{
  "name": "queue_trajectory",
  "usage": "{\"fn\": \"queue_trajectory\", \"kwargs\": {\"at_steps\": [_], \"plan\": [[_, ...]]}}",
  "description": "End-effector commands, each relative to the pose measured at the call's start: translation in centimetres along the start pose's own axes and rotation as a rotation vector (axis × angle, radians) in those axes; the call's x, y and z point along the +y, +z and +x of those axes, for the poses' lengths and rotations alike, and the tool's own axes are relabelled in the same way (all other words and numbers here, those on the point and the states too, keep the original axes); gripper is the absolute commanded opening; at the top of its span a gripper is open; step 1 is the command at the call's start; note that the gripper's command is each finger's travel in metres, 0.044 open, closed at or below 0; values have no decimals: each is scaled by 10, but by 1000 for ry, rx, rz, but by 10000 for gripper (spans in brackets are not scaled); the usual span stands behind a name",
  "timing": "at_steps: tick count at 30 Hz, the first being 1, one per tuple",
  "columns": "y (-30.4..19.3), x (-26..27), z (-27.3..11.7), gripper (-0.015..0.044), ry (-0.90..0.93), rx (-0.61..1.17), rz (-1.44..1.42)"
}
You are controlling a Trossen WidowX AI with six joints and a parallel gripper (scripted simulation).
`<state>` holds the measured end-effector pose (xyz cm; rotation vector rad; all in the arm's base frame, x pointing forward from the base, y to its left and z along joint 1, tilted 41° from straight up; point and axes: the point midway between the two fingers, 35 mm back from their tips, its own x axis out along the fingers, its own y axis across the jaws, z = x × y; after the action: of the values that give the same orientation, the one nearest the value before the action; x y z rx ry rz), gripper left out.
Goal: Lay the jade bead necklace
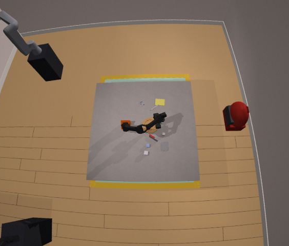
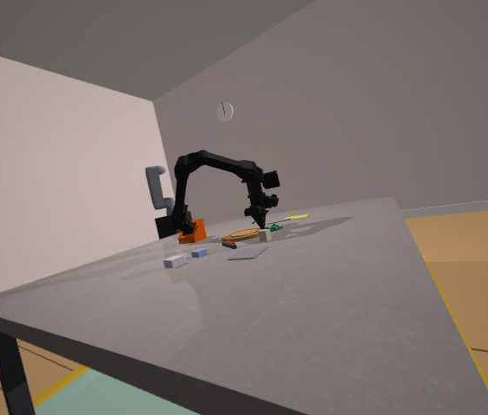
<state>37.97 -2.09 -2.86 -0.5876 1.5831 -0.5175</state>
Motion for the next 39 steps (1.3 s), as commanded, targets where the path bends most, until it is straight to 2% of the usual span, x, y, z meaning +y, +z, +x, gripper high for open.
{"fn": "queue_trajectory", "kwargs": {"at_steps": [1,10,15,30,39], "plan": [[0,0,-2,0,0,0,-1],[-2,1,-25,0,-3,1,-10],[-3,1,-25,0,-3,1,-10],[-49,-4,-25,0,-4,3,-12],[-51,-4,-17,0,-4,3,-12]]}}
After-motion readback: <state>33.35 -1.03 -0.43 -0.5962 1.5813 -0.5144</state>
